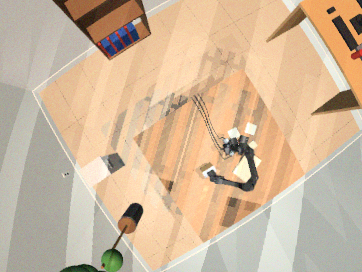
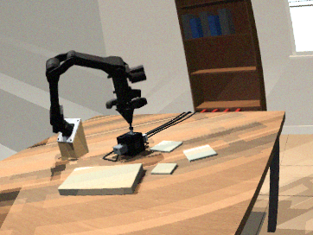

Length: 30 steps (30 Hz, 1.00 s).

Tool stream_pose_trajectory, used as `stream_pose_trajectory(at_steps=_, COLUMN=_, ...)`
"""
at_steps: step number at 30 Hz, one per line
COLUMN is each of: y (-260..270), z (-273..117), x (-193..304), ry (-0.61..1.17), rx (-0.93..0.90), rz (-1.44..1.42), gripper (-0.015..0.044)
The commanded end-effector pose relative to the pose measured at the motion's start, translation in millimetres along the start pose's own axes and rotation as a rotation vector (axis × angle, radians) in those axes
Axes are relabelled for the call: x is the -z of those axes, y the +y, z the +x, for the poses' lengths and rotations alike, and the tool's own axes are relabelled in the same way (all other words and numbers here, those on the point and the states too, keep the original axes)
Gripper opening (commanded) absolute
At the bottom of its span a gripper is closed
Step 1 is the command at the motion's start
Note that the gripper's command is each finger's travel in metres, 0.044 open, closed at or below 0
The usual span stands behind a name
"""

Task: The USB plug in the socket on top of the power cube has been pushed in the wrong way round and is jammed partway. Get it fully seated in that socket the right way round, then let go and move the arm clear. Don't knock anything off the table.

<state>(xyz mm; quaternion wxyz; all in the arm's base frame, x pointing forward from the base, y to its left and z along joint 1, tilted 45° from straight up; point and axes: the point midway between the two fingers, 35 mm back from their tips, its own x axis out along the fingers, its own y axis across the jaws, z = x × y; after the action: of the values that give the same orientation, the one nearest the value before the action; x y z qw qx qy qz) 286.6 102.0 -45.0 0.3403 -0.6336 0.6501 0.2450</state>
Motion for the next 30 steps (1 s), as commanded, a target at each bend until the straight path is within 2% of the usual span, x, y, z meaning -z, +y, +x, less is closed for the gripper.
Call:
stream_pose_trajectory(at_steps=1, y=0.4, z=1.2, x=-0.2, ry=-0.001, rx=-0.003, rz=-0.006, gripper=0.0000)
stream_pose_trajectory(at_steps=30, y=0.5, z=4.7, x=0.1, ry=-0.001, rx=-0.003, rz=-0.006, gripper=0.0000)
